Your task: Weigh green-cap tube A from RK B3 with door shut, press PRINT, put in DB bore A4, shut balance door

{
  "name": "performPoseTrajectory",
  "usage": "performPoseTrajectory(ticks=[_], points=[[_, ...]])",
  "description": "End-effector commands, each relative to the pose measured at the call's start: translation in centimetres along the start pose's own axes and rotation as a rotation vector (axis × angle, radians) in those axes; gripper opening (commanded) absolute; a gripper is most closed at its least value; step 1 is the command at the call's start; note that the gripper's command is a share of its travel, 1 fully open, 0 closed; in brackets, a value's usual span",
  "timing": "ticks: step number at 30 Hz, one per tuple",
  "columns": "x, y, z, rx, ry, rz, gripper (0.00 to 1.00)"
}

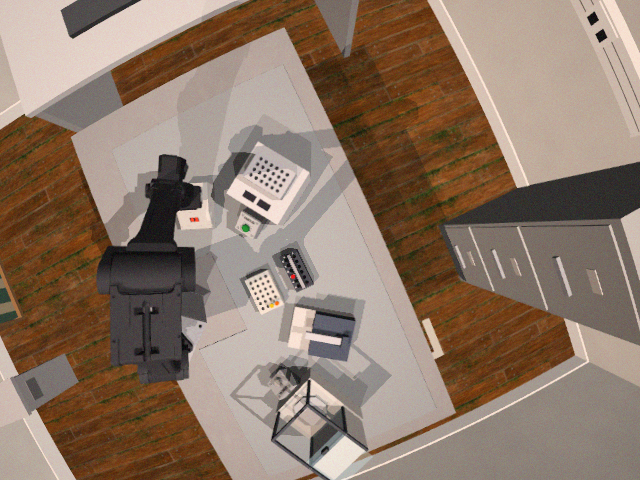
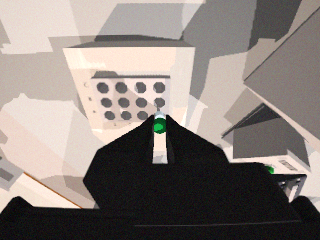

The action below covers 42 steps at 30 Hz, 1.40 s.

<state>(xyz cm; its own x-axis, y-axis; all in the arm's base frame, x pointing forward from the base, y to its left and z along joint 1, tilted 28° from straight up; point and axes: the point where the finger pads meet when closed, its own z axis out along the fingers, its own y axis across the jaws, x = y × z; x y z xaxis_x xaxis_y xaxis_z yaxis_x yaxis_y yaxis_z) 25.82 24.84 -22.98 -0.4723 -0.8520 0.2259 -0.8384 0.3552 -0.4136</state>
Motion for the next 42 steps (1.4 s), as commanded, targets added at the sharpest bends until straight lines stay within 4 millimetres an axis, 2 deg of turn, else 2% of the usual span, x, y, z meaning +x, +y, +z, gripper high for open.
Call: performPoseTrajectory(ticks=[1, 42], points=[[-0.6, -0.63, 0.78, 0.004, 0.005, 0.006, 0.09], [-0.58, -0.46, 0.77, 0.003, 0.01, 0.019, 0.09]])
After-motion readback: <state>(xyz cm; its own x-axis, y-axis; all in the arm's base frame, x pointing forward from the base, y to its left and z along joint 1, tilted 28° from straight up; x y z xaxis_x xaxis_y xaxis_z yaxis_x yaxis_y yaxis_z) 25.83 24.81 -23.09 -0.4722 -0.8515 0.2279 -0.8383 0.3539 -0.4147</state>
